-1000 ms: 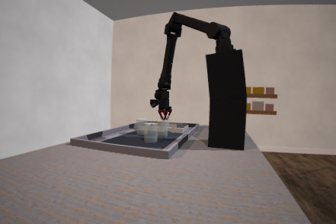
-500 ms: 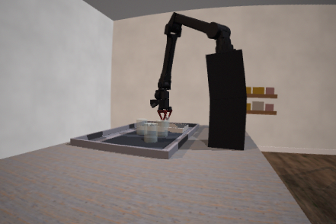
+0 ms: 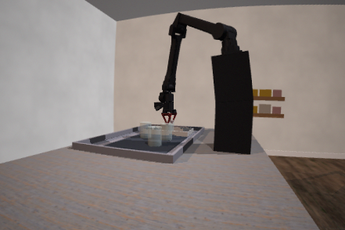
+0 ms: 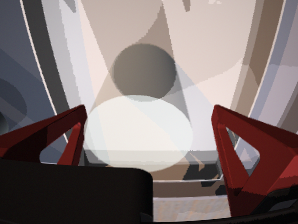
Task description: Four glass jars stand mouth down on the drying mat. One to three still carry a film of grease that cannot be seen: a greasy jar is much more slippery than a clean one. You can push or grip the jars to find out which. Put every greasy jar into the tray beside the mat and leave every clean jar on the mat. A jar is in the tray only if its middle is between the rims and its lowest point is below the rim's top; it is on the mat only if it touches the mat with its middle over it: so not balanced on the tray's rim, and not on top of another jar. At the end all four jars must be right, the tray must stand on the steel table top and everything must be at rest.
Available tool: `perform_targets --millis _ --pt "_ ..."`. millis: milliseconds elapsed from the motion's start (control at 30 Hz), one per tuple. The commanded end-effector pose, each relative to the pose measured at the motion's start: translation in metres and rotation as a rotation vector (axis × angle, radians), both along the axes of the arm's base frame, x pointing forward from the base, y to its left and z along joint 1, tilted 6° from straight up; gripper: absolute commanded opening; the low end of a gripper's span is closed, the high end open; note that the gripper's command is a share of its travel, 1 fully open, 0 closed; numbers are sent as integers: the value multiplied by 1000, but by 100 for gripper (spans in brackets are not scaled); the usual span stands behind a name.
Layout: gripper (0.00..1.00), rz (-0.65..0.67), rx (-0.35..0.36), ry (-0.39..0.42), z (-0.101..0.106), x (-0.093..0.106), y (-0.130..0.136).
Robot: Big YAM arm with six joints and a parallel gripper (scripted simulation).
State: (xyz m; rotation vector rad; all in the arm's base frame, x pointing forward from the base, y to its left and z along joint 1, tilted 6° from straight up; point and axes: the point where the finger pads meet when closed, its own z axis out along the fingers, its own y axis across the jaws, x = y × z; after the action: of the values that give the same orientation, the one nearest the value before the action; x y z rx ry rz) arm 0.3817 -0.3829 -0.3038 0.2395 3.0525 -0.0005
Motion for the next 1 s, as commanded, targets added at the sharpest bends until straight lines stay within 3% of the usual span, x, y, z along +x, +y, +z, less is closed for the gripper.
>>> perform_targets --millis 0,667,967 --pt "100 7 -22 -28 24 13 -9" --pt "100 7 -22 -28 93 5 -7" --pt "100 7 -22 -28 93 5 -7"
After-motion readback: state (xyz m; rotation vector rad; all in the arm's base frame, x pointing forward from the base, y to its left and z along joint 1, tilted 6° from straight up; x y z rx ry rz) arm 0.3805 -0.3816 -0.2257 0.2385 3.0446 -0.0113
